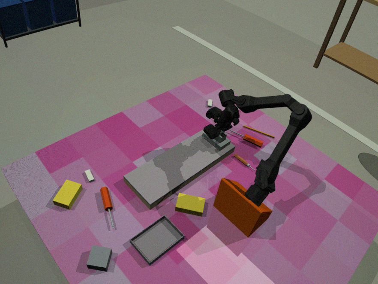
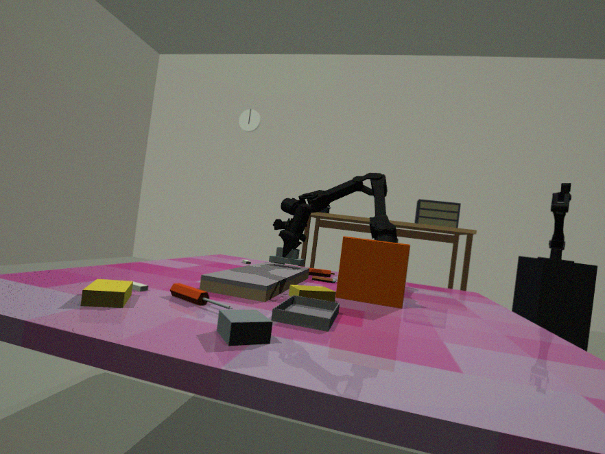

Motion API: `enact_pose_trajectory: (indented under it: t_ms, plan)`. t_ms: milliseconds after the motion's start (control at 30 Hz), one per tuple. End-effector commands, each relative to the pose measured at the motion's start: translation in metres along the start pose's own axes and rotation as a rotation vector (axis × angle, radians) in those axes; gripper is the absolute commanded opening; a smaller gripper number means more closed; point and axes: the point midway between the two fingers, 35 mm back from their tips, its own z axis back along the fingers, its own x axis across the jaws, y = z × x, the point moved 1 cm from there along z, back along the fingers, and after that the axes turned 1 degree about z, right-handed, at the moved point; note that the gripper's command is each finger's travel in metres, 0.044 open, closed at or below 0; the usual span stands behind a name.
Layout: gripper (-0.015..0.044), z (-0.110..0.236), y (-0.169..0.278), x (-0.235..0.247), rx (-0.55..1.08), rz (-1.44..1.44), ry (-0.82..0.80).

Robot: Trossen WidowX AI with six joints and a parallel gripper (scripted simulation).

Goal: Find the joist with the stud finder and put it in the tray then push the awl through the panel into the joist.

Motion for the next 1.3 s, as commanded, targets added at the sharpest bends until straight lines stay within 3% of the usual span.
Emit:
enact_pose_trajectory:
  t_ms: [0,1267]
  plan:
    - [0.0,-0.005,0.001,0.002,-0.003,0.006,-0.005]
    - [0.0,-0.013,0.004,0.064,-0.003,0.006,-0.008]
